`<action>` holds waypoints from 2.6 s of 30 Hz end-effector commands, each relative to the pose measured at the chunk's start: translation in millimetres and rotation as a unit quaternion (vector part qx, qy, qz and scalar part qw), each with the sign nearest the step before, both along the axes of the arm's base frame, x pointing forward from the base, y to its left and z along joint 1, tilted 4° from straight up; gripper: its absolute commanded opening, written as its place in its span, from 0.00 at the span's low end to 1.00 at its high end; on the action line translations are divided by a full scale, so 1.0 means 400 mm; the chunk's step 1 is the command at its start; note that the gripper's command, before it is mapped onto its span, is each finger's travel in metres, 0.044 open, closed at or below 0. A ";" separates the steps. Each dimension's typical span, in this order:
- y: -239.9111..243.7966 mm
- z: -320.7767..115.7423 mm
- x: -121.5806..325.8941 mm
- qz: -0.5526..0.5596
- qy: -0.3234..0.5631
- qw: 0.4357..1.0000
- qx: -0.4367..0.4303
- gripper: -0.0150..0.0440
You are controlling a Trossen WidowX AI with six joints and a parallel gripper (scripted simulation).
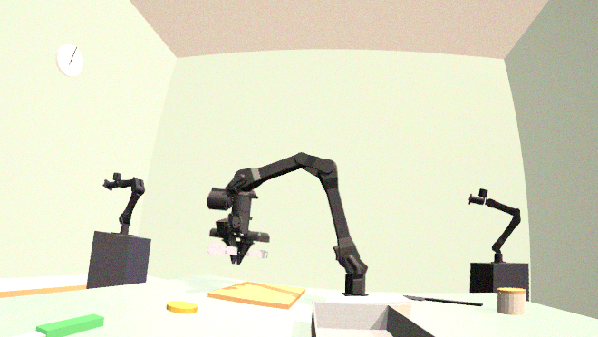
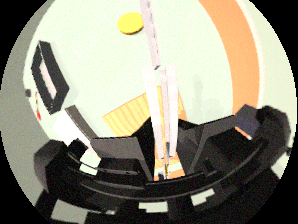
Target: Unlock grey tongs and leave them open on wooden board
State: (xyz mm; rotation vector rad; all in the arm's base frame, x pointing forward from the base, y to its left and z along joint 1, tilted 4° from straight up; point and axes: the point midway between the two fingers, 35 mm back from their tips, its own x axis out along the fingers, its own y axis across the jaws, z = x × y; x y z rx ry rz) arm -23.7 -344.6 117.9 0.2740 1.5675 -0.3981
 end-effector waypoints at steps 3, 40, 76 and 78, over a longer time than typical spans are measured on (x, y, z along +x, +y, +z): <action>0.006 0.006 -0.078 0.033 0.004 0.999 0.001 0.00; 0.103 0.008 -0.344 0.132 0.100 0.984 0.072 0.00; 0.087 0.105 -0.282 0.094 0.455 0.876 0.130 0.00; 0.087 0.105 -0.282 0.094 0.455 0.876 0.130 0.00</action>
